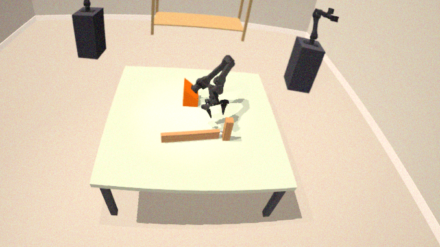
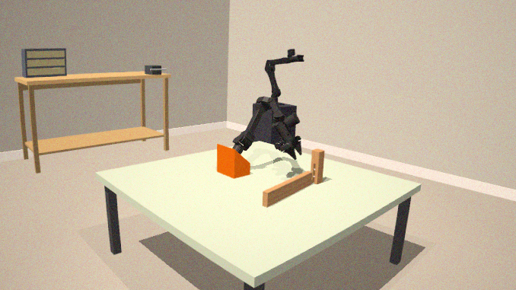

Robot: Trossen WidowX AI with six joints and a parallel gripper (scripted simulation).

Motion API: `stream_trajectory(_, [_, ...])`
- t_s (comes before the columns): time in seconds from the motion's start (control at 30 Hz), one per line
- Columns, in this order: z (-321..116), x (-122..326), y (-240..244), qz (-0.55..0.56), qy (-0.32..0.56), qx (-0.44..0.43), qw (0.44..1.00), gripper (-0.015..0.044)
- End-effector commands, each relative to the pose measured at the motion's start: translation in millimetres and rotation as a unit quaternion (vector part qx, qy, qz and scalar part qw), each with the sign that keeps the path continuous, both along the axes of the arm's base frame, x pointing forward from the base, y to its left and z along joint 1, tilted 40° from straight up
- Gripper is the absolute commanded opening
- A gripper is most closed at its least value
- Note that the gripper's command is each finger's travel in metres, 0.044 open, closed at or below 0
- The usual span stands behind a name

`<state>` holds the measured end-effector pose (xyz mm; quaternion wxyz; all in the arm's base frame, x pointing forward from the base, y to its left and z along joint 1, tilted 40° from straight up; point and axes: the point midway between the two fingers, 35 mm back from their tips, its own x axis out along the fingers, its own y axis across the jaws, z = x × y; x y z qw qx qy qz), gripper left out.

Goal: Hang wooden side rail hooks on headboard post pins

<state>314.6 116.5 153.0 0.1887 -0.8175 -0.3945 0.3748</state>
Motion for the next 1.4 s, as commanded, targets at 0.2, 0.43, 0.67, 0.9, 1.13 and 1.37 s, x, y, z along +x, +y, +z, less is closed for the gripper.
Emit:
stream_trajectory(0.2, [3,-4,5,0.014,-0.011,0.004,1.0,0.044])
stream_trajectory(0.43, [3,-4,5,0.014,-0.011,0.004,1.0,0.044])
stream_trajectory(0.67, [3,-4,5,0.012,-0.009,0.006,1.0,0.044])
stream_trajectory(0.9, [1,19,-6,-0.076,0.088,0.092,0.989,0.044])
stream_trajectory(1.13, [-7,33,-14,-0.141,0.185,0.164,0.959,0.044])
stream_trajectory(1.37, [-6,48,-15,-0.184,0.296,0.266,0.899,0.044])
